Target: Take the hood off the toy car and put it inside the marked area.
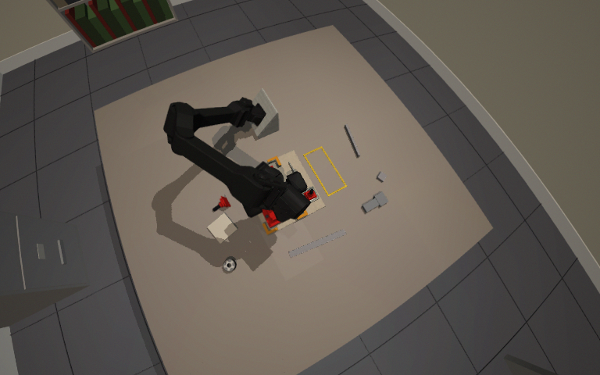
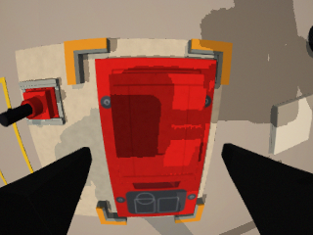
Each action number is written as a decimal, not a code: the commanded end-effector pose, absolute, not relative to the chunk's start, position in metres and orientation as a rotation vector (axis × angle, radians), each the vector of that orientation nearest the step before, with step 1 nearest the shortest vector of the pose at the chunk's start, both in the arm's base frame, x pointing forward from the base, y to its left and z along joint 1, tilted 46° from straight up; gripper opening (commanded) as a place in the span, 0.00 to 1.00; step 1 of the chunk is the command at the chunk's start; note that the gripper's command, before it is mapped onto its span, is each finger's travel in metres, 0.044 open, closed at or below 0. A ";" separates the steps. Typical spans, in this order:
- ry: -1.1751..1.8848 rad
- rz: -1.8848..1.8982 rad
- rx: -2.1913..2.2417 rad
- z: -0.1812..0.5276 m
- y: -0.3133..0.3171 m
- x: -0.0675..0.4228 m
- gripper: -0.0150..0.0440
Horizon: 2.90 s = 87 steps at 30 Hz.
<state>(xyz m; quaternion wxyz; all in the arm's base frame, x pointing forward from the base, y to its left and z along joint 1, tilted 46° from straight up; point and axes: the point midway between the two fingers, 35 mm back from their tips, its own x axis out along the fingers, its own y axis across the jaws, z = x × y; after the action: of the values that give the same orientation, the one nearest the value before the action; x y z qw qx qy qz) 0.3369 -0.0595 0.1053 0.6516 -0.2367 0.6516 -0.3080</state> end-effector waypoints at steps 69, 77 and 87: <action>1.479 -0.702 -0.539 0.081 -0.086 0.336 0.87; 1.479 -0.702 -0.539 0.081 -0.086 0.336 0.78; 1.479 -0.702 -0.539 0.083 -0.084 0.336 0.40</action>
<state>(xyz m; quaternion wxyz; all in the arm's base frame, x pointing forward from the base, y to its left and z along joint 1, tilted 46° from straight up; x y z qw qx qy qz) 0.3355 -0.0854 0.0821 0.6502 -0.2389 0.6519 -0.3084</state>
